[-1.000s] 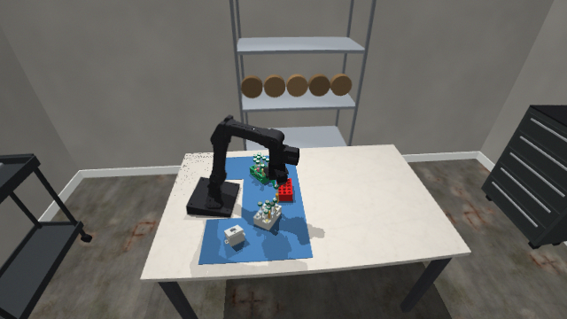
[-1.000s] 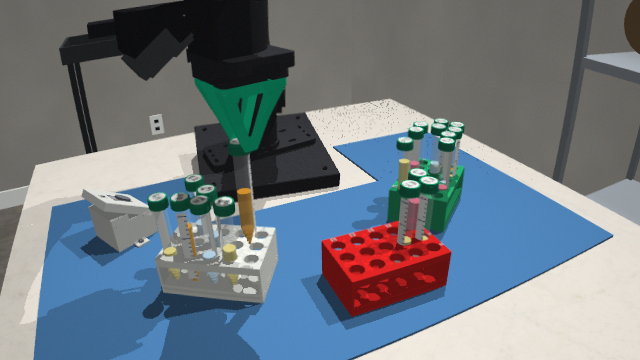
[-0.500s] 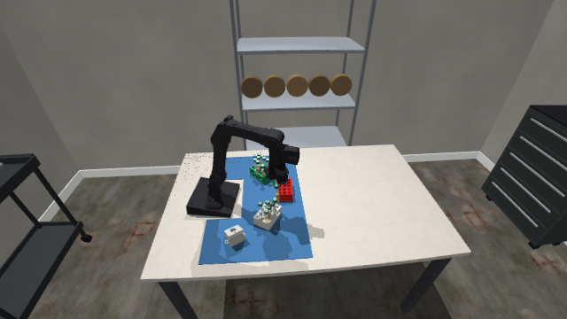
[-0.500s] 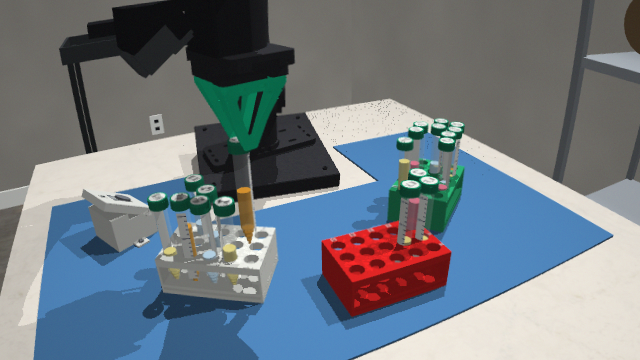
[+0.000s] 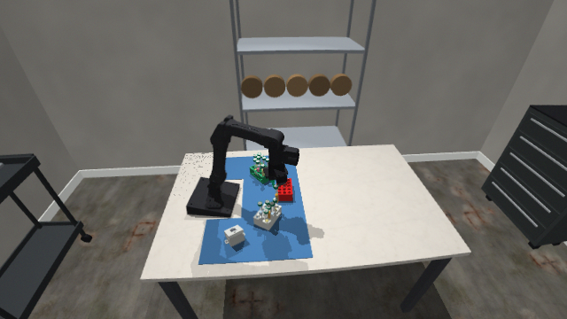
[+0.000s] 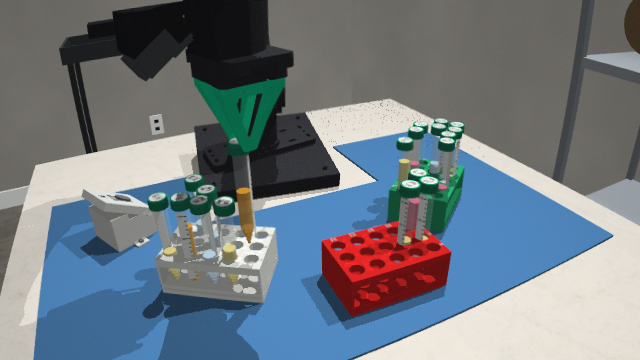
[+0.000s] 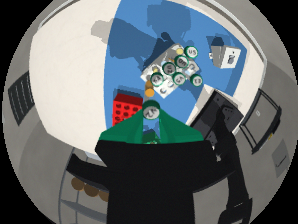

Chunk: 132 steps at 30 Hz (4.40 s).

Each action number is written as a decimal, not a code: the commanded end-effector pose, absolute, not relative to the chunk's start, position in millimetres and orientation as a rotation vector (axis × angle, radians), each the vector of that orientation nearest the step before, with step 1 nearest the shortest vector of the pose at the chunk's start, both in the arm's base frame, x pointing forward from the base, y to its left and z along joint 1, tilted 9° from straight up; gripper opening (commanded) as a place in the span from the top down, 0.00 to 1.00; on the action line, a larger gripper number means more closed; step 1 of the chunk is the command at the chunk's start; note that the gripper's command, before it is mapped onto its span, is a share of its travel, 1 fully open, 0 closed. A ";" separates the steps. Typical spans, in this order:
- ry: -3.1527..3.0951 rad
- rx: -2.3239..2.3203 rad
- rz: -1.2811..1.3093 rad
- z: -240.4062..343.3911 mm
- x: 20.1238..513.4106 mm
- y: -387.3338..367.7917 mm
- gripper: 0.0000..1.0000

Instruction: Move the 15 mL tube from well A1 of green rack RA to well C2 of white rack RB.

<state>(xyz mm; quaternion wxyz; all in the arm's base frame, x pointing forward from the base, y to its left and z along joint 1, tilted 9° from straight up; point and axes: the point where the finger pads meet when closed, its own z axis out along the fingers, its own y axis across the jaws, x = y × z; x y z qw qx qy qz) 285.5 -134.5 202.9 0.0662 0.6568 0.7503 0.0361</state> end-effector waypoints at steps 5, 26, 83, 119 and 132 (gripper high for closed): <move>2.246 1.965 0.116 209.0 283.1 -134.2 1.00; 2.245 1.965 0.116 203.0 285.8 -135.1 1.00; 2.245 1.965 0.116 186.4 289.3 -136.1 1.00; 2.245 1.965 0.116 174.4 295.1 -136.9 1.00; 2.245 1.965 0.116 169.2 296.9 -137.2 1.00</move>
